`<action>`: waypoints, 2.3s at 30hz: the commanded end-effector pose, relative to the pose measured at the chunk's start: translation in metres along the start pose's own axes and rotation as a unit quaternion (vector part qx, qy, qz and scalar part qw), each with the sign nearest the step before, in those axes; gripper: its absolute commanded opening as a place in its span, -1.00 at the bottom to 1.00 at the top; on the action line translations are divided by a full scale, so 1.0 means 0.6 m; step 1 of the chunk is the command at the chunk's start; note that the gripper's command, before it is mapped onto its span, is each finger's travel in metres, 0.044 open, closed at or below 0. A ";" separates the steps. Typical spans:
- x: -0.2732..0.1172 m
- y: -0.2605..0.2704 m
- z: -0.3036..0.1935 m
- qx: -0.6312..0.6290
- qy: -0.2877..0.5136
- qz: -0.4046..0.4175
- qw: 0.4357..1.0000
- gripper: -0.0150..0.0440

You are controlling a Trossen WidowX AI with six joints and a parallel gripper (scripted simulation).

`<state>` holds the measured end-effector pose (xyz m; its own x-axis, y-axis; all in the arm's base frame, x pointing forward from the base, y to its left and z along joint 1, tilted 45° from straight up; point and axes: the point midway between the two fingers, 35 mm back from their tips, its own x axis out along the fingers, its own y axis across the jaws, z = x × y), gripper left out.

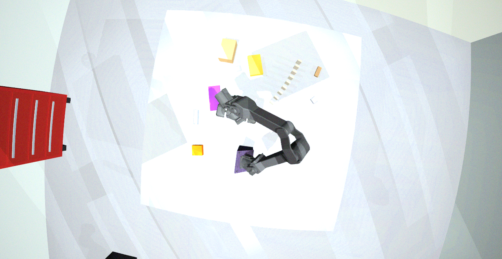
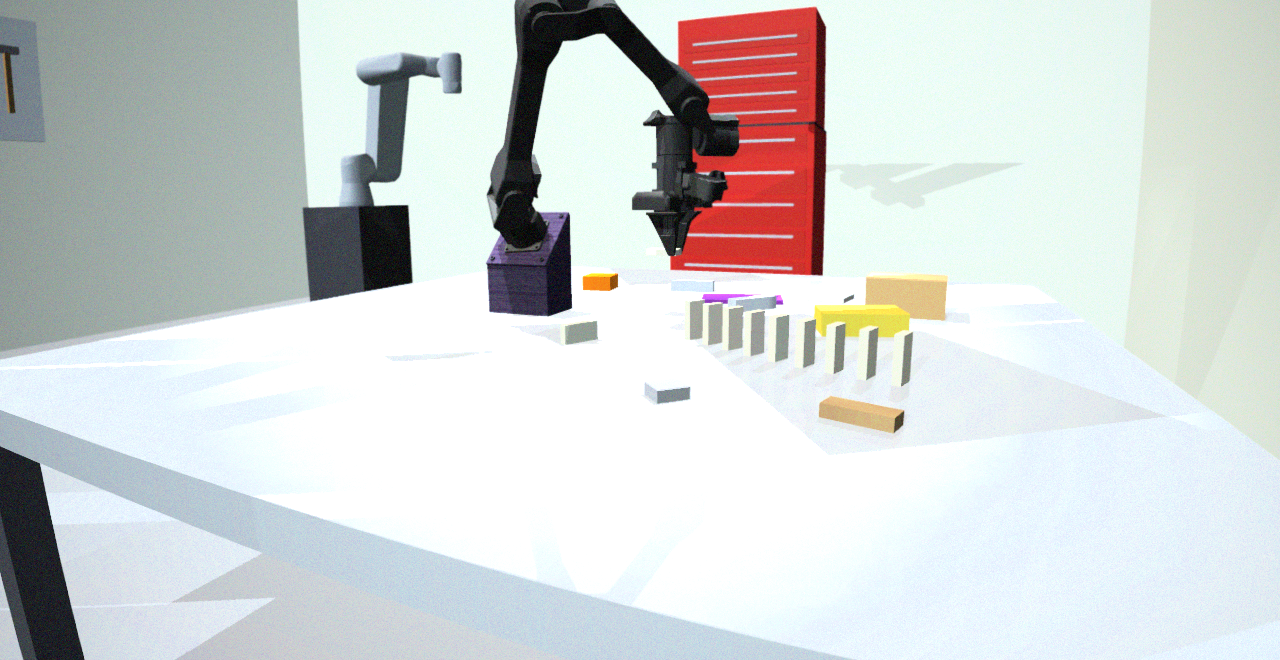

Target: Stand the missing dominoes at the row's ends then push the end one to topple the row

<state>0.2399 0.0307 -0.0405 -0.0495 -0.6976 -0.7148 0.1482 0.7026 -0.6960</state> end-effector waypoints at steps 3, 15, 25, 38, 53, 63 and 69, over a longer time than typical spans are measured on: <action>0.004 0.086 -0.068 -0.520 0.002 0.000 0.854 -0.13; 0.004 0.086 -0.068 -0.522 0.002 0.000 0.853 -0.13; 0.012 0.088 -0.070 -0.523 0.005 0.015 0.852 -0.13; 0.073 0.116 -0.087 -0.520 0.001 0.161 0.839 -0.13; 0.112 0.139 -0.089 -0.499 -0.076 0.305 0.807 -0.13; 0.121 0.145 -0.086 -0.470 -0.151 0.385 0.780 -0.13; 0.122 0.140 -0.081 -0.456 -0.208 0.416 0.759 -0.13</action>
<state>0.2011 0.0464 -0.1562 -0.0078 0.1320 -0.9912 -0.7833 0.6154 0.0881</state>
